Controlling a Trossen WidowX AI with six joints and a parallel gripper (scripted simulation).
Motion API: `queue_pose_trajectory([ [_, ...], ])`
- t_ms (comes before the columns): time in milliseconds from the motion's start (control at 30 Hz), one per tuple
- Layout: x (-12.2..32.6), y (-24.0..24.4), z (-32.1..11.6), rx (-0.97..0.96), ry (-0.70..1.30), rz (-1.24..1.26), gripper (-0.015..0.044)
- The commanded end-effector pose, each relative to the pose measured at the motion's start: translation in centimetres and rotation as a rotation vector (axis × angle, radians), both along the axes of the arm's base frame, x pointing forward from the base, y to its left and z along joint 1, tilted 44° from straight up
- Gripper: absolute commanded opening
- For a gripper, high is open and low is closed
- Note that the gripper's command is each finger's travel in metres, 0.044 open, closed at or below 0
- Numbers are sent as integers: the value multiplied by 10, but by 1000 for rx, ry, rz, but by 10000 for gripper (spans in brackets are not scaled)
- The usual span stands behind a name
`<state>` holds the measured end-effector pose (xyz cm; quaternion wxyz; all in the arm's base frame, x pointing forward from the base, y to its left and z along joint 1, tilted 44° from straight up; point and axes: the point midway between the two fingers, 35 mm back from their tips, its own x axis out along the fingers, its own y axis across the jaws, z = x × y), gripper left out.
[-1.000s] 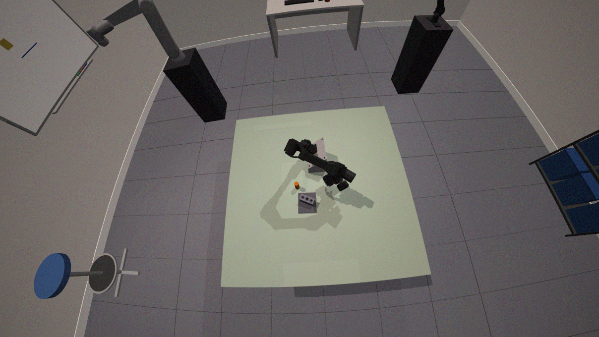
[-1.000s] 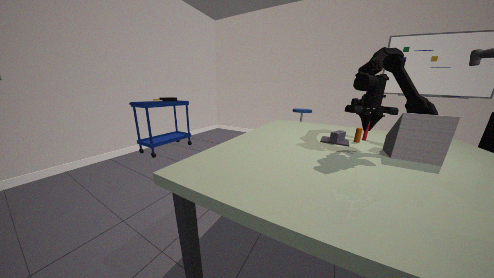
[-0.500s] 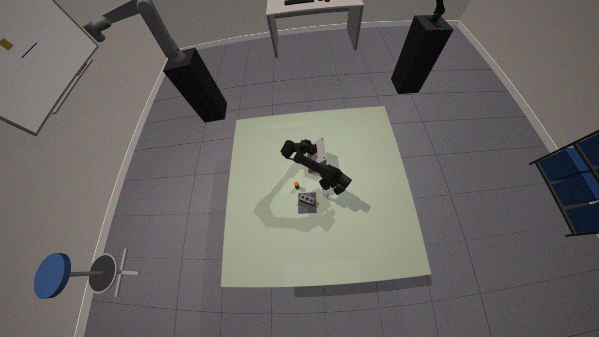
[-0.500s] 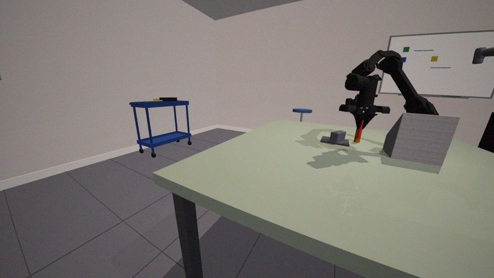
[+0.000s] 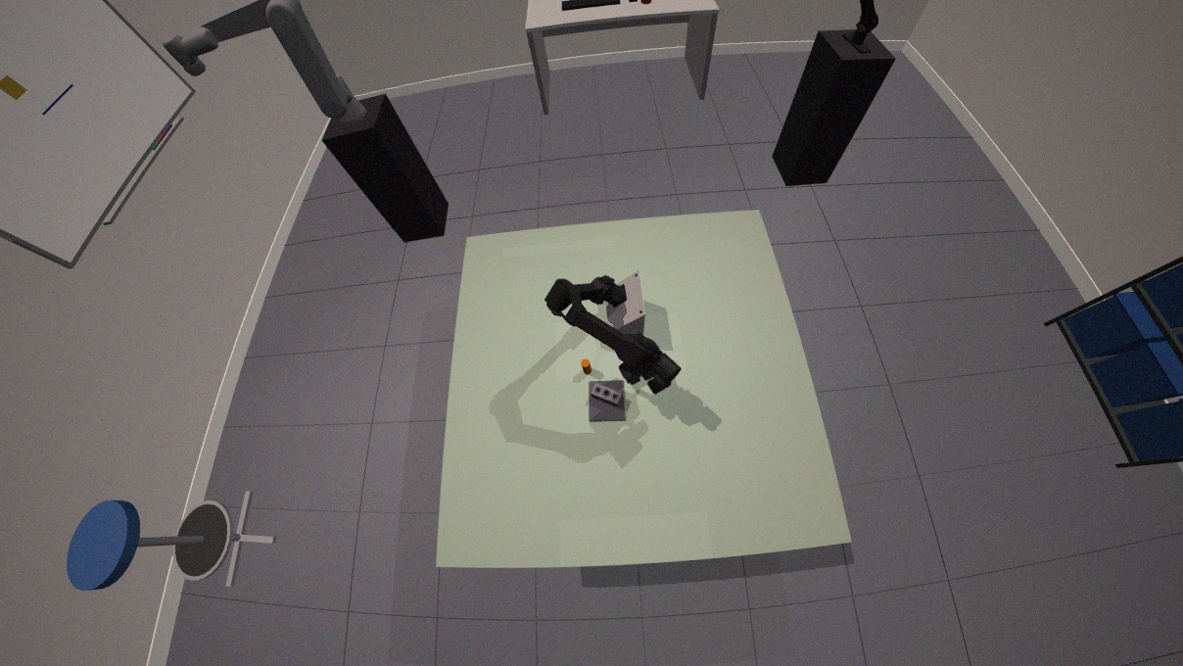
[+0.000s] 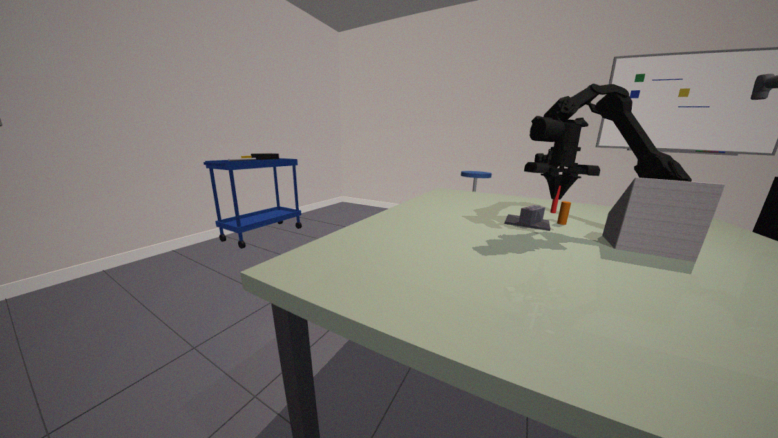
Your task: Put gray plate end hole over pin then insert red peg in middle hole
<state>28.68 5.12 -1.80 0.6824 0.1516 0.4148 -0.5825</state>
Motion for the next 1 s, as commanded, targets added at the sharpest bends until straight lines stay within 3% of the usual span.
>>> queue_pose_trajectory([
  [0,6,-6,8,2,-5,4,0],
  [967,33,-69,65,-17,-8,6,0],
])
